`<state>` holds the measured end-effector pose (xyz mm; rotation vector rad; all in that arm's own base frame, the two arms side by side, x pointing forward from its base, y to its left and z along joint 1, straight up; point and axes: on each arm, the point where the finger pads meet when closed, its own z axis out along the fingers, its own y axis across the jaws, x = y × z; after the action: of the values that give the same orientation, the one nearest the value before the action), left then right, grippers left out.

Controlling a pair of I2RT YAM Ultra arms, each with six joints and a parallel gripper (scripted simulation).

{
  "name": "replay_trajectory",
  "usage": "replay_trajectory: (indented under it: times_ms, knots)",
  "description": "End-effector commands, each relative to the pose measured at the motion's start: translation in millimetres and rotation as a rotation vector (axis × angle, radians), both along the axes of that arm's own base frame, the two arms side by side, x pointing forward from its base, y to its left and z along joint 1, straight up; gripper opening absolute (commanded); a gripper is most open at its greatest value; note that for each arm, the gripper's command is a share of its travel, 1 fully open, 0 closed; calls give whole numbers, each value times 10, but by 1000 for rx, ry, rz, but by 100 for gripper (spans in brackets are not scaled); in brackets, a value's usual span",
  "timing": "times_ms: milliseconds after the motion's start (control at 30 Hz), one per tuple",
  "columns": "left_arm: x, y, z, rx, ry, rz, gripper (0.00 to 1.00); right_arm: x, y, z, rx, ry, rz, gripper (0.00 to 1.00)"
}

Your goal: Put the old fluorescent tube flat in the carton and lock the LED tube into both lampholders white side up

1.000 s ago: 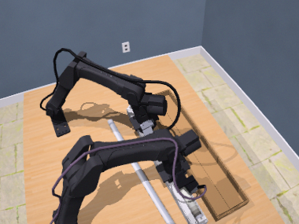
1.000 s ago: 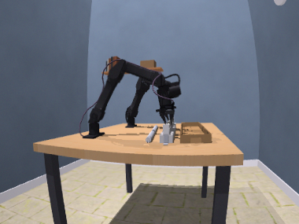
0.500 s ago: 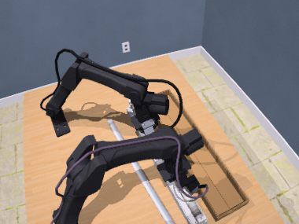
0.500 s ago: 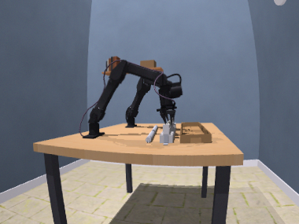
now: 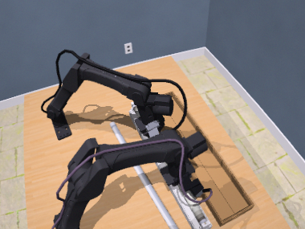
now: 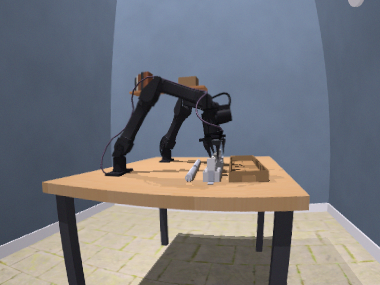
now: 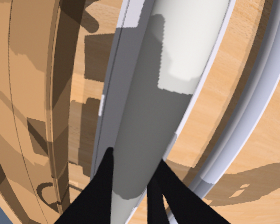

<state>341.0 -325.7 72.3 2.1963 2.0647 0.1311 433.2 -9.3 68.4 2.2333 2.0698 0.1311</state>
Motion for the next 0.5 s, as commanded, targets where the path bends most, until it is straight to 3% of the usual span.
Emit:
replay_trajectory:
  times_ms: [0, 33, 467]
  knots:
    - [59, -70, 152, -35, -38, 3, 49, 232, -21, 280, 2, -114, -3, 11]
    - [59, -70, 152, -35, -38, 3, 49, 232, -21, 280, 2, -114, -3, 49]
    - [59, -70, 152, -35, -38, 3, 49, 232, -21, 280, 2, -114, -4, 49]
